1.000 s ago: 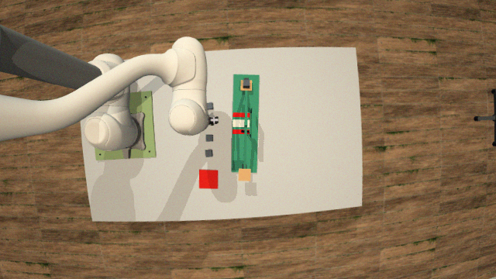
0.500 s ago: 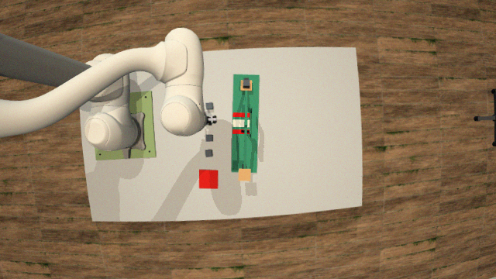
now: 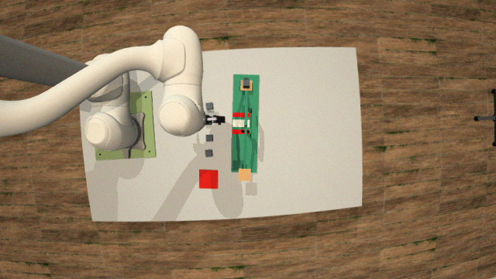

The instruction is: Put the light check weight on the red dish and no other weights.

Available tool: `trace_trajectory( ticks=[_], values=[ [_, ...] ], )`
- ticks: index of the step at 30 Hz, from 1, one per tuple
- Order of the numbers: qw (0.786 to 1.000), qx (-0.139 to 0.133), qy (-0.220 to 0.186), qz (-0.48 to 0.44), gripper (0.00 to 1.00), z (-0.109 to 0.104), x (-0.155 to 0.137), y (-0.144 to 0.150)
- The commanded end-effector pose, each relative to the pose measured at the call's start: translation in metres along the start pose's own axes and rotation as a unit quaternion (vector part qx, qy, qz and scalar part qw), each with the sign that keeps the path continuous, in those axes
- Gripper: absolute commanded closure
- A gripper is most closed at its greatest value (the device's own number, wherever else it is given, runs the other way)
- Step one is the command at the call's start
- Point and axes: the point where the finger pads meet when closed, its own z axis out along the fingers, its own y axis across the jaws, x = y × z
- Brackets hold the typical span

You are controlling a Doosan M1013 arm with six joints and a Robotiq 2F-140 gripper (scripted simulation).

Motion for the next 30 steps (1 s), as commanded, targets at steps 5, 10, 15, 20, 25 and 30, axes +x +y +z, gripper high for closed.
trace_trajectory(
  ticks=[5, 10, 15, 20, 25, 30],
  values=[
    [1.000, 0.000, 0.000, 0.000, 0.00, 0.000, 0.000, 0.000],
    [1.000, 0.000, 0.000, 0.000, 0.00, 0.000, 0.000, 0.000],
    [1.000, 0.000, 0.000, 0.003, 0.00, 0.001, 0.016, -0.002],
    [1.000, 0.000, 0.000, 0.014, 0.00, 0.003, 0.070, -0.003],
    [1.000, 0.000, 0.000, 0.015, 0.65, 0.003, 0.076, -0.003],
    [1.000, 0.000, 0.000, 0.015, 0.65, 0.003, 0.076, -0.003]
  ],
)
